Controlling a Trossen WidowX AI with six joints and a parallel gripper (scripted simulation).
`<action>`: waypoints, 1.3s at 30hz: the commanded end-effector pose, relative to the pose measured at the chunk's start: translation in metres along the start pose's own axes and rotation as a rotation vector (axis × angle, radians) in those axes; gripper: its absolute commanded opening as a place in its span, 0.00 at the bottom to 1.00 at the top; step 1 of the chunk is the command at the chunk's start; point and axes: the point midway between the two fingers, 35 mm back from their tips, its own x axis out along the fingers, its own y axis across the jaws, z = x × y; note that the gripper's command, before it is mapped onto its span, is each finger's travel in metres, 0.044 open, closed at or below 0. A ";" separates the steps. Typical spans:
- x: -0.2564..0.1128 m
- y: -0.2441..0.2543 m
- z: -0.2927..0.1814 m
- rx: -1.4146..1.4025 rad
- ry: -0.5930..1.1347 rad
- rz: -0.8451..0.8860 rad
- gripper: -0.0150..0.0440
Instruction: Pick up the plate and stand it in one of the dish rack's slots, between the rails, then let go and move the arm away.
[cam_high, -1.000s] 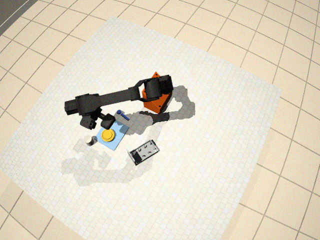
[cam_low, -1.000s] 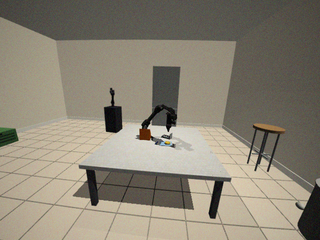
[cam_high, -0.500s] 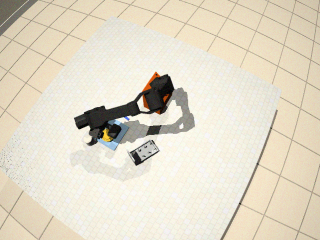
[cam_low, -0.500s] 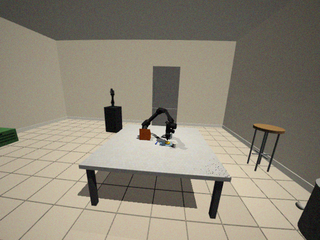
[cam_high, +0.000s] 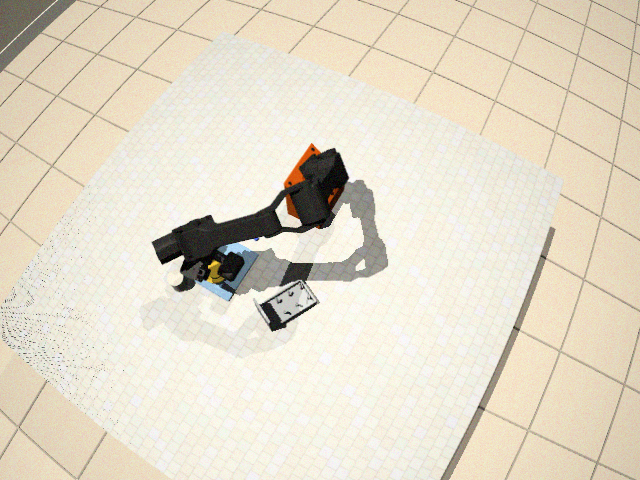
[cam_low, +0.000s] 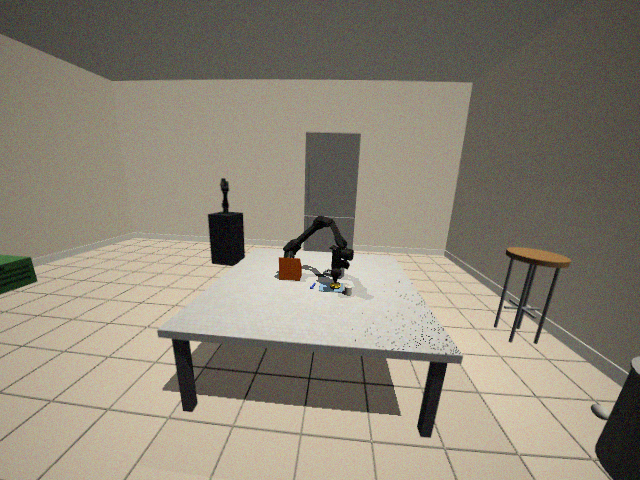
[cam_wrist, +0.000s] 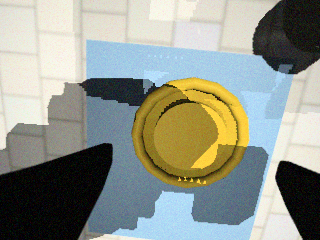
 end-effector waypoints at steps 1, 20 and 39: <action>0.009 0.000 -0.001 0.005 0.000 0.005 0.93; 0.040 0.001 0.000 0.005 0.000 0.007 0.93; 0.044 0.001 0.000 0.005 0.000 0.008 0.85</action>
